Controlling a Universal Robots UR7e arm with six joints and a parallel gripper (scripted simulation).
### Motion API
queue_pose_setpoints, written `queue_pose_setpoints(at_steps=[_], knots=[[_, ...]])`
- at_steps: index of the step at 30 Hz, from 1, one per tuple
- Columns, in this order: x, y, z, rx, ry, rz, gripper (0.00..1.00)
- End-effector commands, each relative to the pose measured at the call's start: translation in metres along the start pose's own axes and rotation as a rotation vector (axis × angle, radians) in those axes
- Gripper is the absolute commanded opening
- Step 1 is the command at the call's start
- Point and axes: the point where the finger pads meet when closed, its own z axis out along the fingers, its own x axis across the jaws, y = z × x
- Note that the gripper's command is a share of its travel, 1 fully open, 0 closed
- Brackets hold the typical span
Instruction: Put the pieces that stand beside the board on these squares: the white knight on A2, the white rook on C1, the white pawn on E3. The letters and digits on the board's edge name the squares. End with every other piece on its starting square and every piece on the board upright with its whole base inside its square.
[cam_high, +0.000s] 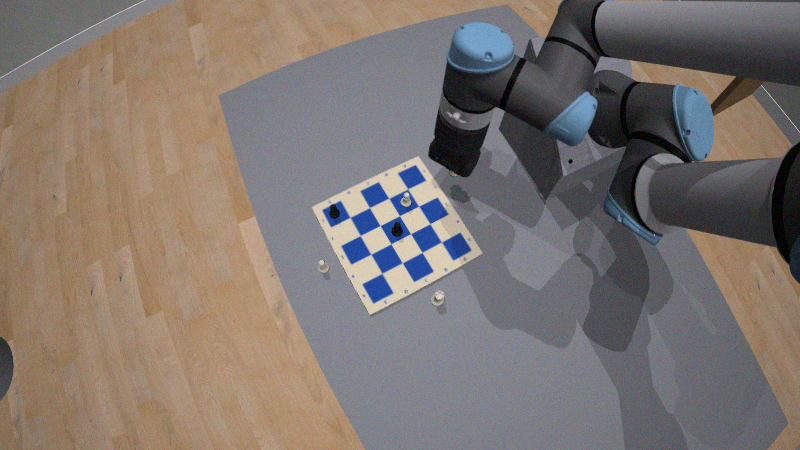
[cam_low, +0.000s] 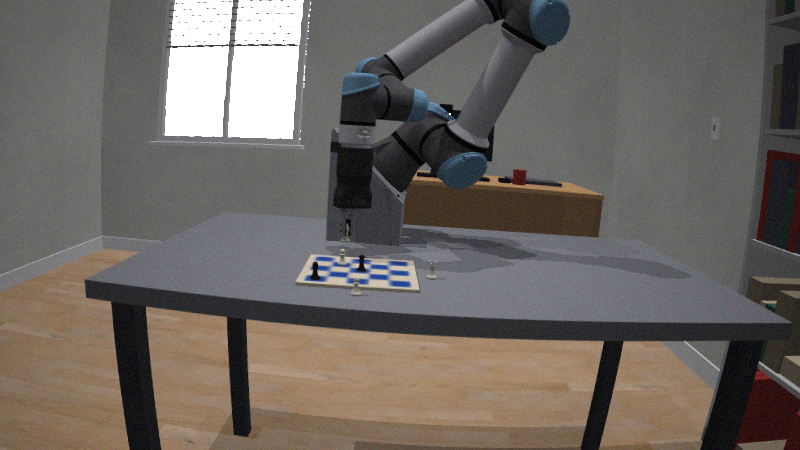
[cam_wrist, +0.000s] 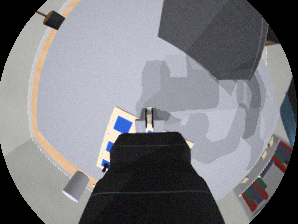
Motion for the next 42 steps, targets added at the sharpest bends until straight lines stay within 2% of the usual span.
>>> queue_pose_setpoints(at_steps=[1,4,6,14,30,42], knots=[[0.0,0.0,-0.034,0.002,0.003,-0.002,0.0],[-0.001,0.0,-0.047,0.002,0.003,-0.002,0.0],[-0.001,0.0,-0.047,0.002,0.003,-0.002,0.0],[-0.001,0.0,-0.068,0.002,0.003,-0.002,0.0],[-0.001,0.002,-0.067,0.003,0.007,0.014,0.0],[-0.018,0.033,-0.072,0.004,0.007,0.301,0.0]])
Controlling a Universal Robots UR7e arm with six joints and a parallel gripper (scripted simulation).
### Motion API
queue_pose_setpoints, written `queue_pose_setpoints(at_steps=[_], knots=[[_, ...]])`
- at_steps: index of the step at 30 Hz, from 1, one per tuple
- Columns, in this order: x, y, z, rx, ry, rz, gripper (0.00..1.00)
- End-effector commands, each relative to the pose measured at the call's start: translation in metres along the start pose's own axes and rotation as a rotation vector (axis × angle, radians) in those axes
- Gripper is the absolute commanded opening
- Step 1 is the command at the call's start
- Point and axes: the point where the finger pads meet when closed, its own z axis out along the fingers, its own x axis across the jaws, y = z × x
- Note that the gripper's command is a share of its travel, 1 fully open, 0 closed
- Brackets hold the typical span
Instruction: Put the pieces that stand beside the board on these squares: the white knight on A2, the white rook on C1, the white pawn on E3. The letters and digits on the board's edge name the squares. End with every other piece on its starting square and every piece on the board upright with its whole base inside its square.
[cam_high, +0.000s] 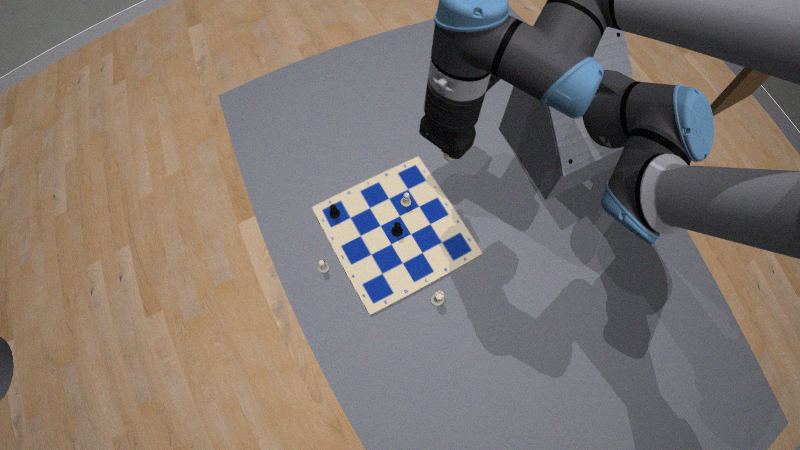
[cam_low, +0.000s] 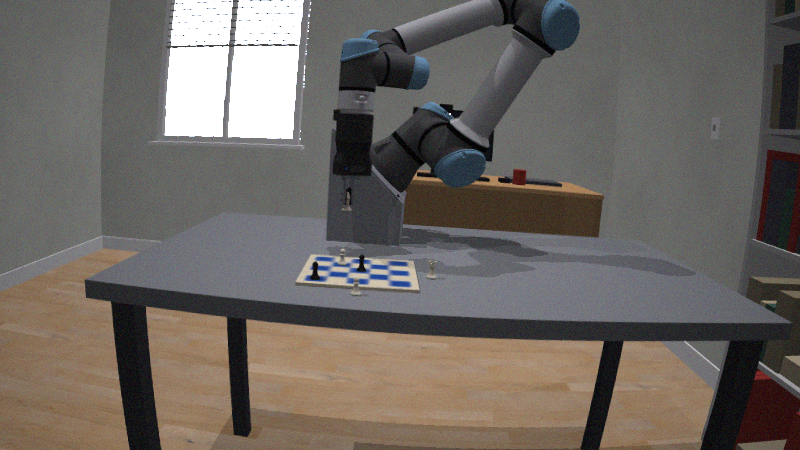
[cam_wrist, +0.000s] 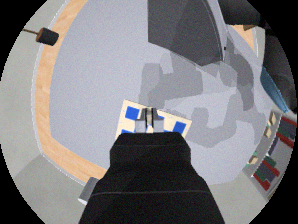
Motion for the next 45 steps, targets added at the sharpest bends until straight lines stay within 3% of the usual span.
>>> queue_pose_setpoints(at_steps=[1,9,24,32,45], knots=[[-0.008,0.021,-0.003,0.005,-0.003,0.179,0.0],[-0.013,0.041,-0.003,0.005,-0.002,0.333,0.0],[-0.013,0.04,-0.003,0.004,-0.003,0.337,0.0],[-0.011,0.039,0.006,0.007,0.001,0.339,0.0],[-0.011,0.039,0.062,0.007,0.001,0.339,0.0]])
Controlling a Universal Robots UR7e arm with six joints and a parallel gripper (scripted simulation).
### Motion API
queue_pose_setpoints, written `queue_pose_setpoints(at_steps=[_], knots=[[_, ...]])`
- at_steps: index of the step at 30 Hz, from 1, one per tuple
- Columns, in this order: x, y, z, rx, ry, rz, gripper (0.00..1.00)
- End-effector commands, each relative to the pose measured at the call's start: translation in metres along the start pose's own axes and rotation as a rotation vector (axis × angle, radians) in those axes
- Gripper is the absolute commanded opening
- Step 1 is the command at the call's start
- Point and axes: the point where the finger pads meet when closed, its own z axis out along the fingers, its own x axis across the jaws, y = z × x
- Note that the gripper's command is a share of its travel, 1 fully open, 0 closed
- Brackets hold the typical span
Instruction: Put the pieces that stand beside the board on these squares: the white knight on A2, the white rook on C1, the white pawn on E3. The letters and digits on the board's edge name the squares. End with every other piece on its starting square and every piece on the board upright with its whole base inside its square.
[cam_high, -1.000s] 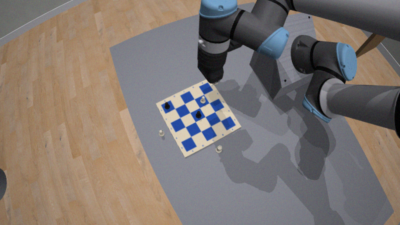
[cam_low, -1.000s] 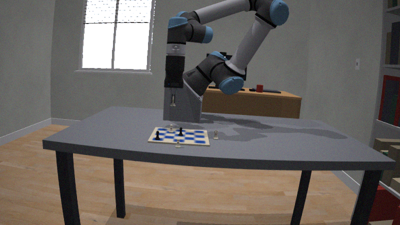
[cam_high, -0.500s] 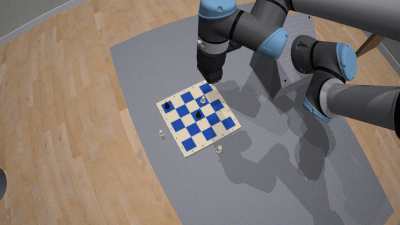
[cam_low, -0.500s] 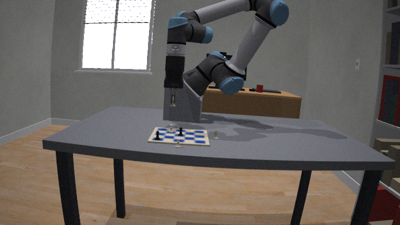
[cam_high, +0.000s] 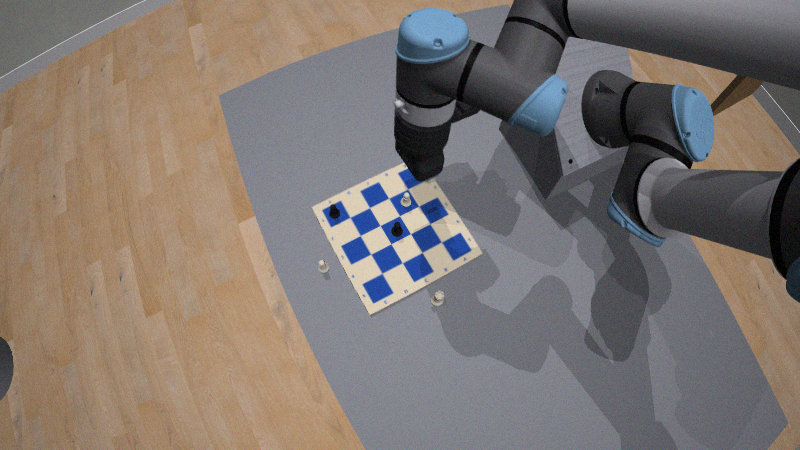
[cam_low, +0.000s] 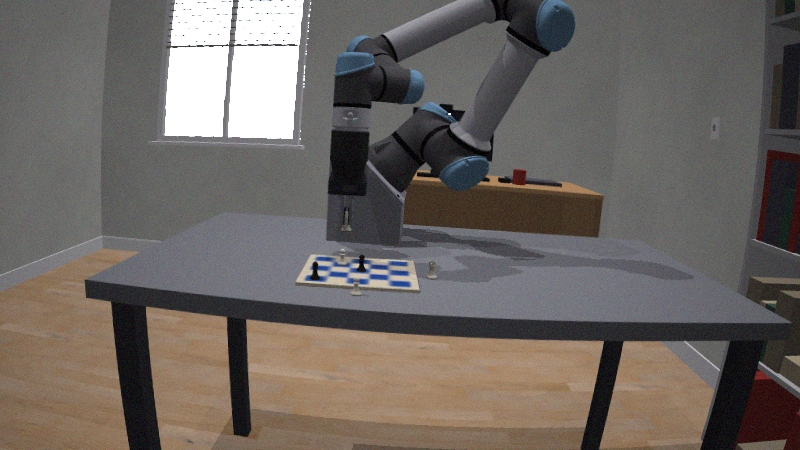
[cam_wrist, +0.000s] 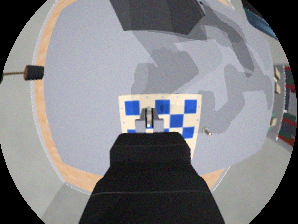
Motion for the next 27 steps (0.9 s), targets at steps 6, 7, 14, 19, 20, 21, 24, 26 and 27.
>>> queue_pose_setpoints(at_steps=[6,7,14,19,20,21,24,26,27], knots=[[-0.002,0.002,0.044,-0.003,-0.002,0.002,0.0],[-0.002,0.002,0.047,-0.003,-0.002,0.002,0.0],[-0.002,0.002,0.059,-0.003,-0.002,0.002,0.0],[-0.002,0.003,0.059,-0.005,-0.004,0.001,0.0],[-0.002,0.003,0.059,-0.005,-0.004,0.001,0.0],[-0.002,0.003,0.059,-0.005,-0.004,0.001,0.0],[-0.003,0.003,0.058,-0.006,-0.005,0.001,0.0],[-0.003,0.003,0.058,-0.006,-0.005,0.001,0.0],[-0.003,0.003,0.058,-0.006,-0.005,0.001,0.0]])
